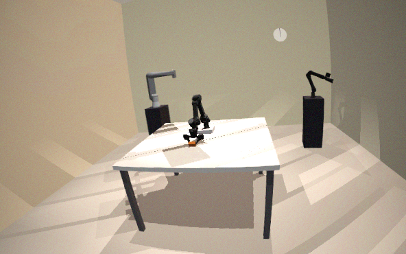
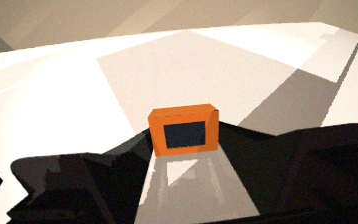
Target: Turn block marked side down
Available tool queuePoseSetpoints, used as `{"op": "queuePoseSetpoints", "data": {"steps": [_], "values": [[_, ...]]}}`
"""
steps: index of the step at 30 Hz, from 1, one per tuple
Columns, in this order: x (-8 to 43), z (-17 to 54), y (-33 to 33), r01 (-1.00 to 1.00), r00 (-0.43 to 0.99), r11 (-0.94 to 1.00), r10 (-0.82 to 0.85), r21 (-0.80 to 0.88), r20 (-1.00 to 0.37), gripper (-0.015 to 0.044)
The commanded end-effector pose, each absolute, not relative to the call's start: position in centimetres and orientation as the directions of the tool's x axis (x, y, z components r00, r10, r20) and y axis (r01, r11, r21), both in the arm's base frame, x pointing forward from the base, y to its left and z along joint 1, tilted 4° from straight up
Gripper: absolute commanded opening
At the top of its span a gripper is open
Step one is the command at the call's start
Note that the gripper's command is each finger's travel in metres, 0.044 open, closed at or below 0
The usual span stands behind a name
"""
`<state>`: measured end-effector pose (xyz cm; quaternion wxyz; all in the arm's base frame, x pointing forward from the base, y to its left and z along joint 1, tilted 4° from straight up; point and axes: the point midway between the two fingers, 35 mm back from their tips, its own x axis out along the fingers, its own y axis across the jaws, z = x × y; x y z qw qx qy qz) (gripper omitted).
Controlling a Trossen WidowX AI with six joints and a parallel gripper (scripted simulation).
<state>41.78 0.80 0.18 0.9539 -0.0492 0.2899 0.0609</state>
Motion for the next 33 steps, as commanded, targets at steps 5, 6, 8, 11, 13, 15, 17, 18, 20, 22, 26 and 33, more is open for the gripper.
{"op": "queuePoseSetpoints", "data": {"steps": [5,6,8,11,13,15,17,18,20,22,26,33], "values": [[40.6,-0.5,0.7,-0.146,0.877,0.988,0.104,-0.054,-0.468,0.0],[40.5,-0.4,0.7,-0.147,0.884,0.988,0.106,-0.055,-0.455,0.0],[40.2,-0.3,0.7,-0.148,0.897,0.987,0.11,-0.057,-0.429,0.0],[39.7,0.0,0.7,-0.149,0.913,0.987,0.114,-0.059,-0.391,0.0],[39.6,0.0,0.7,-0.149,0.917,0.987,0.116,-0.06,-0.382,0.0],[39.6,0.0,0.7,-0.149,0.917,0.987,0.116,-0.06,-0.382,0.0],[39.6,0.1,0.7,-0.149,0.92,0.987,0.117,-0.06,-0.373,0.0],[39.6,0.2,0.7,-0.149,0.924,0.987,0.118,-0.06,-0.364,0.0],[39.6,0.3,0.7,-0.149,0.927,0.987,0.119,-0.06,-0.356,0.0],[39.6,0.3,0.7,-0.149,0.927,0.987,0.119,-0.06,-0.356,0.0],[39.6,0.3,0.7,-0.149,0.927,0.987,0.119,-0.06,-0.356,0.0],[39.6,0.3,0.7,-0.149,0.927,0.987,0.119,-0.06,-0.356,0.0026]]}}
